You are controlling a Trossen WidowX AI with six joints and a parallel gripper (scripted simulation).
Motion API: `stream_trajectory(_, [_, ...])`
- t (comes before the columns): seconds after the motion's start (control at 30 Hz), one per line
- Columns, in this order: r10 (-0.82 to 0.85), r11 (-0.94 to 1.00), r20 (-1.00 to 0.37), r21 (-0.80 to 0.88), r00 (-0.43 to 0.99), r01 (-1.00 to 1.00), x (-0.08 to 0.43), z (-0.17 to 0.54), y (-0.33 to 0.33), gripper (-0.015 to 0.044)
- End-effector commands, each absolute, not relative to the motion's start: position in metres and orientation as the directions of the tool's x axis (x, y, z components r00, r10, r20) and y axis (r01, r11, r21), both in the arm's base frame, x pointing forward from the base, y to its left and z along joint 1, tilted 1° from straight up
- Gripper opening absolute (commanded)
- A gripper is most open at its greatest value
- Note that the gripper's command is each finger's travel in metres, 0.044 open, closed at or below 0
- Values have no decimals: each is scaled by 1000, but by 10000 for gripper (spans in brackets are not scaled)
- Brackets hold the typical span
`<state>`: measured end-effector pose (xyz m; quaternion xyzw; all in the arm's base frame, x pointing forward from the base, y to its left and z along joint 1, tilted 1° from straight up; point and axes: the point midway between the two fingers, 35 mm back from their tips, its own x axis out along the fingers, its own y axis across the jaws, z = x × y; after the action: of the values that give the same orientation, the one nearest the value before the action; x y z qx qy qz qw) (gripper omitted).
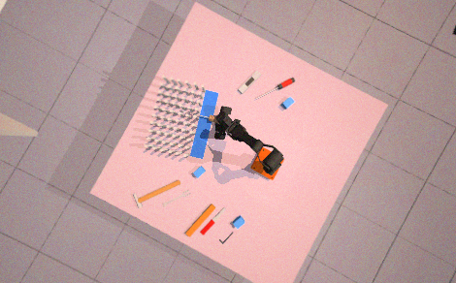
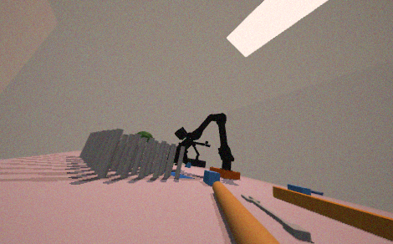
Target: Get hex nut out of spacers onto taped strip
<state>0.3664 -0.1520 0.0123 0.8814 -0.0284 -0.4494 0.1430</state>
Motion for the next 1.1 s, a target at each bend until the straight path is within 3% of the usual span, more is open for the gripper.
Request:
stream_trajectory(0.0, [-176, -957, -784, 278, 596, 82, 362, 12, -152, 0])
stream_trajectory(1.07, [-175, -957, -786, 276, 593, 83, 339, 12, -154, 0])
